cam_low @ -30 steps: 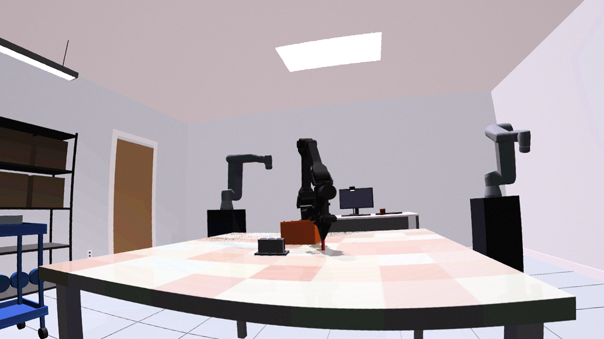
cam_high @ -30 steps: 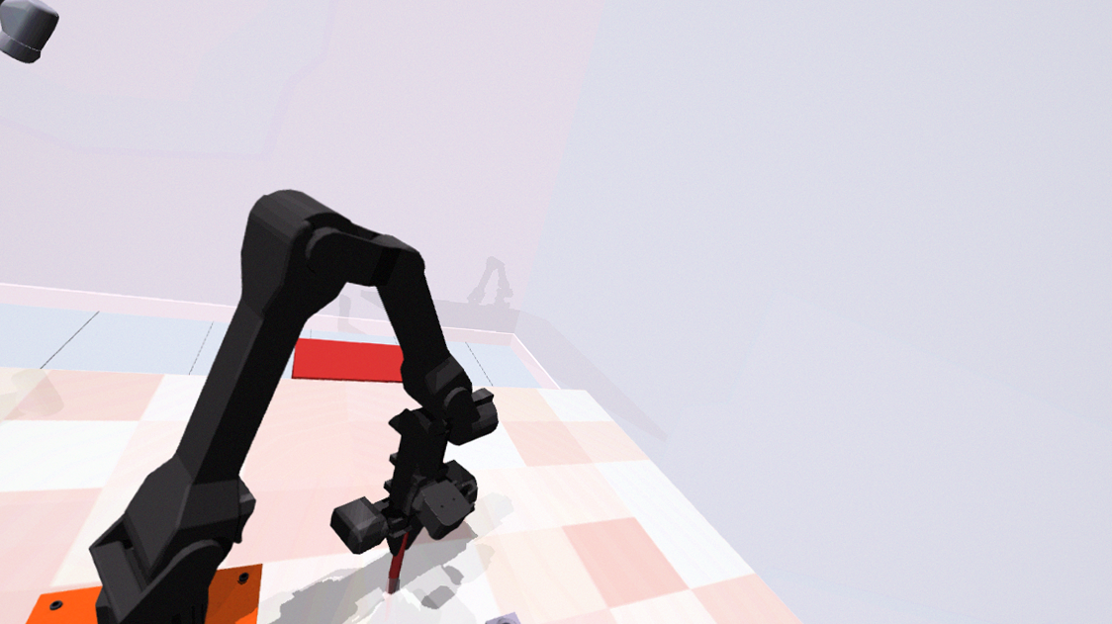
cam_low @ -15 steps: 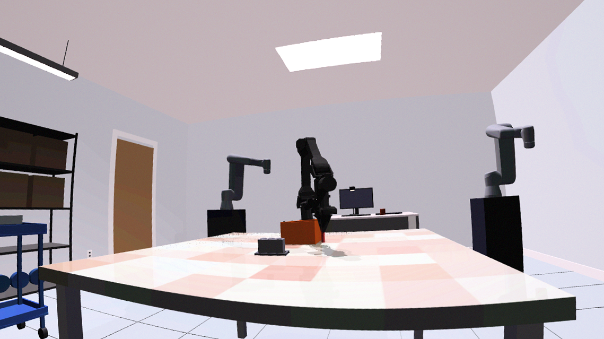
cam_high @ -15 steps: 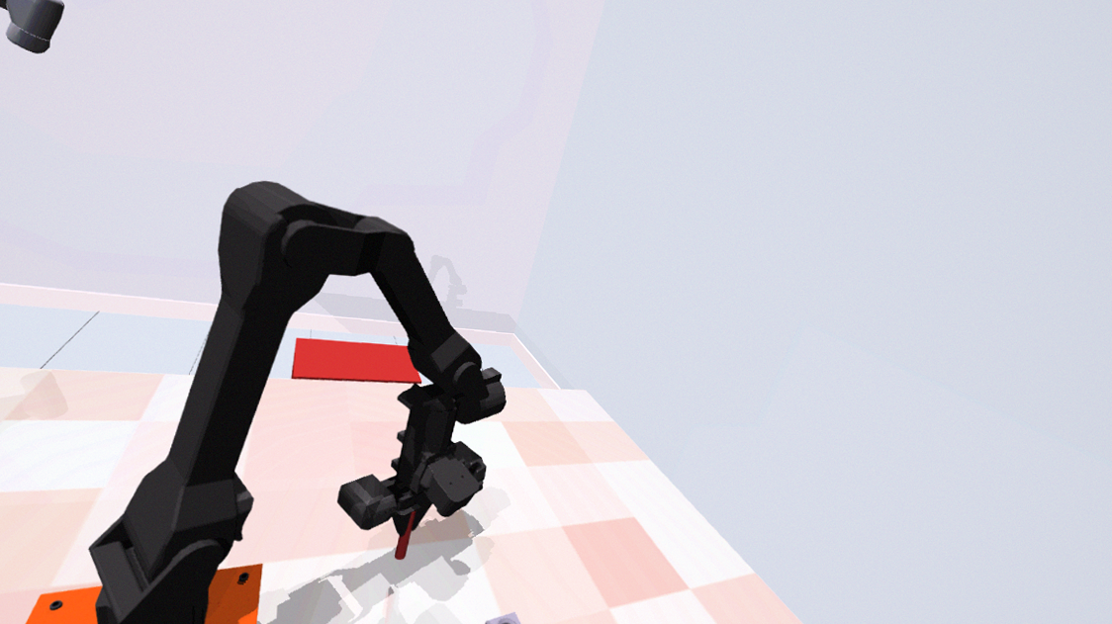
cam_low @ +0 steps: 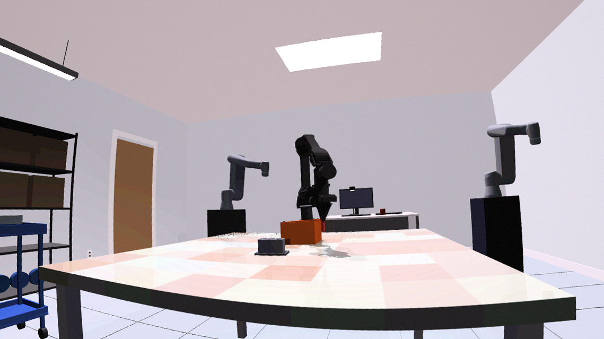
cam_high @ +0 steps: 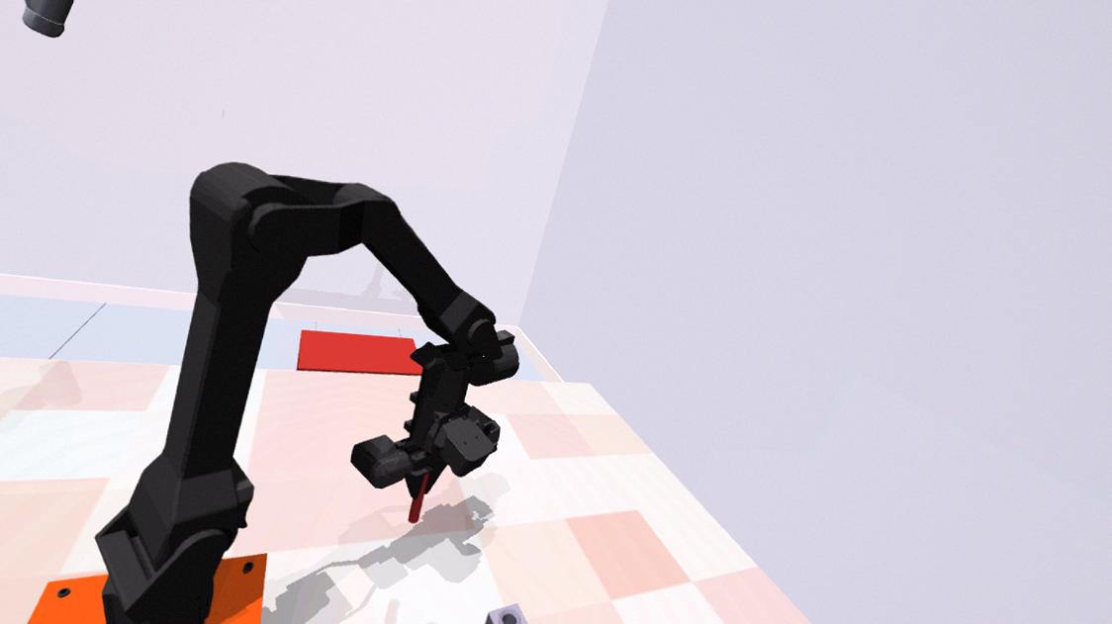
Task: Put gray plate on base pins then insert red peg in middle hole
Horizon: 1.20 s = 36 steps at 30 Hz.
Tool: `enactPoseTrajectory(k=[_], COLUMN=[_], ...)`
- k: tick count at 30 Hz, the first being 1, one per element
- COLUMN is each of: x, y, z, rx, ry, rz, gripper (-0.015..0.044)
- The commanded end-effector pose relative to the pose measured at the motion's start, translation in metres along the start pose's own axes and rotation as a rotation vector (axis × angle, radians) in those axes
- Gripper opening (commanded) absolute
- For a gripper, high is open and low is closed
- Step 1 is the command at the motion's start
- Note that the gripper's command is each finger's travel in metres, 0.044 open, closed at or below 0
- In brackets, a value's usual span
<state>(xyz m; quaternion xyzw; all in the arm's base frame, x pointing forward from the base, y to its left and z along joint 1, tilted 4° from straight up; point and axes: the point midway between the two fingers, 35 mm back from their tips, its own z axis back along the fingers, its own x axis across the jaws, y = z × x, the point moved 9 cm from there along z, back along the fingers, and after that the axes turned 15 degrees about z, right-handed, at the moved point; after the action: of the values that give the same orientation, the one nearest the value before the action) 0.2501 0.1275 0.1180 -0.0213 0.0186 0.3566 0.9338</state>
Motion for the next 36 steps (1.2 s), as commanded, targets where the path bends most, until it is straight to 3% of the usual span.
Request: enactPoseTrajectory(k=[1, 36], x=[0.0, -0.01], y=[-0.004, -0.104], z=[-0.002, 0.001], rx=[0.002, -0.021], ry=[0.007, 0.012], rz=[0.001, -0.007], gripper=[0.0, 0.0])
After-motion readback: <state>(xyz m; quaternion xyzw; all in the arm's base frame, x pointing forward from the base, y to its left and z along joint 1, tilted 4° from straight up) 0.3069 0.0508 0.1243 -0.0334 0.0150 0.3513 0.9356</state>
